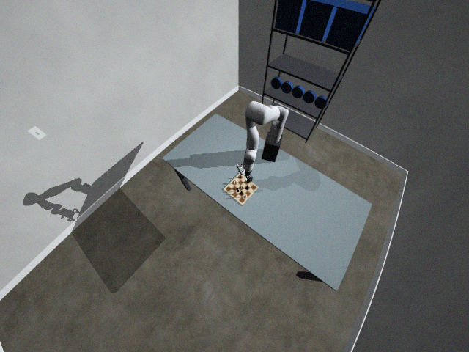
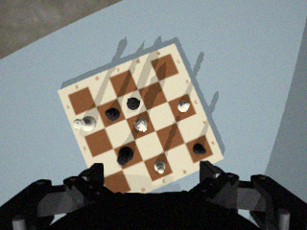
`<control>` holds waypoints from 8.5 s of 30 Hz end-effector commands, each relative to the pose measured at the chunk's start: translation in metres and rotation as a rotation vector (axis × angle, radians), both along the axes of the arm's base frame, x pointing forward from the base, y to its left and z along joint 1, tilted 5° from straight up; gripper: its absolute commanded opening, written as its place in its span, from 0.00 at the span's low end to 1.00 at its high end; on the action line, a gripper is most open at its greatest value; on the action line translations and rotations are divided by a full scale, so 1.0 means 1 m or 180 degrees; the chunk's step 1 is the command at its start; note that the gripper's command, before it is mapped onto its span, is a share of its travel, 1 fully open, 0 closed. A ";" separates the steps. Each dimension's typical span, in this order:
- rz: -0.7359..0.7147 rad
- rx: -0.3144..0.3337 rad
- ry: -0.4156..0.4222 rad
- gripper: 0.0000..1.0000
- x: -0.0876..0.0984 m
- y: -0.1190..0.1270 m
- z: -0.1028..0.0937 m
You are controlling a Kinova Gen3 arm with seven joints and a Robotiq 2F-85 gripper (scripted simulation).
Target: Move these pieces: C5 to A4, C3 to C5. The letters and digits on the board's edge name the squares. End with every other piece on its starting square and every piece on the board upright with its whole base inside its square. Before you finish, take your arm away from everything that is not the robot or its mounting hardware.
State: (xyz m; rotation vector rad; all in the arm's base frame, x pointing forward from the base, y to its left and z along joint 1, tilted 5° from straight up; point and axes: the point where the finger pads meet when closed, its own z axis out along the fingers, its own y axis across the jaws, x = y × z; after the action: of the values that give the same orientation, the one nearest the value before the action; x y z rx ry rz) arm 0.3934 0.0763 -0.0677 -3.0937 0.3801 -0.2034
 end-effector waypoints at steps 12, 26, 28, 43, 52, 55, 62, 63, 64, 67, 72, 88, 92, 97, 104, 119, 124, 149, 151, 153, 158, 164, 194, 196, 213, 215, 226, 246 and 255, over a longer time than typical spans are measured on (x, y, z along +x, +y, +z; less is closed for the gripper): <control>0.0052 0.0136 0.0171 1.00 -0.031 -0.010 0.010; 0.0052 0.0136 0.0172 1.00 -0.031 -0.010 0.010; 0.0052 0.0136 0.0172 1.00 -0.031 -0.010 0.010; -0.0324 0.0181 0.0197 1.00 -0.033 -0.009 0.008; -0.1041 0.0262 0.0242 1.00 -0.035 -0.008 0.004; -0.1473 0.0308 0.0267 1.00 -0.036 -0.007 0.002; -0.2735 0.0433 0.0330 1.00 -0.038 -0.004 -0.004; -0.2939 0.0452 0.0339 1.00 -0.038 -0.004 -0.005; -0.3147 0.0471 0.0347 1.00 -0.038 -0.003 -0.006; -0.3360 0.0490 0.0355 1.00 -0.038 -0.003 -0.007; -0.4405 0.0579 0.0385 1.00 -0.038 -0.001 -0.012; -0.6293 0.0764 0.0330 1.00 -0.034 -0.001 -0.027; -0.6820 0.0824 0.0296 1.00 -0.032 -0.003 -0.030; -0.7475 0.0900 0.0248 1.00 -0.030 -0.005 -0.034; -0.8496 0.0972 0.0233 1.00 -0.029 -0.006 -0.036; -0.9907 0.1037 0.0246 1.00 -0.028 -0.008 -0.038; -0.9909 0.1038 0.0245 0.34 -0.028 -0.008 -0.038; -0.9909 0.1038 0.0245 0.34 -0.028 -0.008 -0.038; -0.9909 0.1038 0.0245 0.34 -0.028 -0.008 -0.038; -0.9909 0.1038 0.0245 0.34 -0.028 -0.008 -0.038; -0.9909 0.1038 0.0245 0.34 -0.028 -0.008 -0.038; -0.9909 0.1038 0.0246 0.34 -0.028 -0.008 -0.040; -0.9909 0.1038 0.0246 0.34 -0.026 -0.007 -0.072; -0.9909 0.1038 0.0246 0.34 -0.025 -0.007 -0.075; -0.9909 0.1038 0.0246 0.34 -0.024 -0.006 -0.089; -0.9909 0.1038 0.0246 0.34 -0.024 -0.006 -0.090; -0.9909 0.1038 0.0246 0.34 -0.024 -0.006 -0.090; -0.9909 0.1038 0.0246 0.34 -0.024 -0.006 -0.090; -0.9909 0.1038 0.0246 0.34 -0.024 -0.006 -0.090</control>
State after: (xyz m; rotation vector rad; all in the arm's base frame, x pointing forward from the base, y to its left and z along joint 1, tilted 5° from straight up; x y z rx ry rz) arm 0.3686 0.0705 -0.1583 0.3537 3.0504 0.0852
